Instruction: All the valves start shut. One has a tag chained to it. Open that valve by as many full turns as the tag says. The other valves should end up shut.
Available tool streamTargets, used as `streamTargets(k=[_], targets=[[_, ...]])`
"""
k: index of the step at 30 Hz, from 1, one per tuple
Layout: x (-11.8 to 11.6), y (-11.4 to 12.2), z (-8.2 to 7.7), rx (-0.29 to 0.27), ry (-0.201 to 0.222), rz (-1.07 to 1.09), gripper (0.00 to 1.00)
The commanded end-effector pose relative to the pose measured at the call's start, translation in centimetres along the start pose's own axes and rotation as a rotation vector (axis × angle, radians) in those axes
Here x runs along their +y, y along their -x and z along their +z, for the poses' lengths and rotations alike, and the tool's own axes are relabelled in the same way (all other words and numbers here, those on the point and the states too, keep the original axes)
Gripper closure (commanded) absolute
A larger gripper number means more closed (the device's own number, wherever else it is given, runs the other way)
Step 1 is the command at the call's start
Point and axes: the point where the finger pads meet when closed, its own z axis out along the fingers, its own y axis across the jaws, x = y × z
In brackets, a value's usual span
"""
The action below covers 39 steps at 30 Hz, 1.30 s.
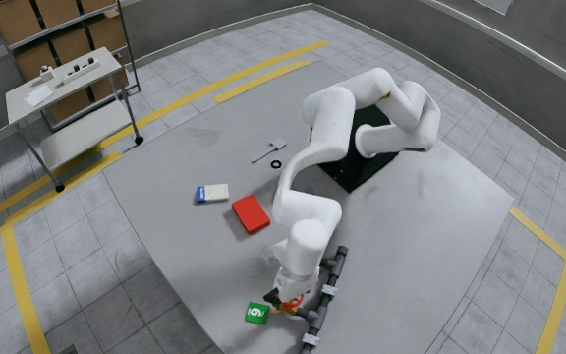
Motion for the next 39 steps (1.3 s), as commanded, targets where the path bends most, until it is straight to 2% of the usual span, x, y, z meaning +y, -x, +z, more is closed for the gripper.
streamTargets(k=[1,6,13,15,18,30,32,33,39], targets=[[-0.13,0.05,-0.20,-0.001,-0.005,0.085,0.00],[-0.13,0.05,-0.20,-0.002,-0.005,0.311,0.00],[-0.13,0.05,-0.20,-0.003,-0.003,0.749,0.00],[-0.13,0.05,-0.20,-0.003,-0.003,0.749,0.00],[-0.13,0.06,-0.20,-0.004,-0.003,0.999,0.00],[-0.13,0.06,-0.21,-0.007,0.015,1.706,0.00],[-0.13,0.06,-0.21,-0.007,0.015,1.706,0.00],[-0.13,0.06,-0.21,-0.006,0.014,1.884,0.00],[-0.13,0.06,-0.21,-0.005,0.020,2.188,0.00]])
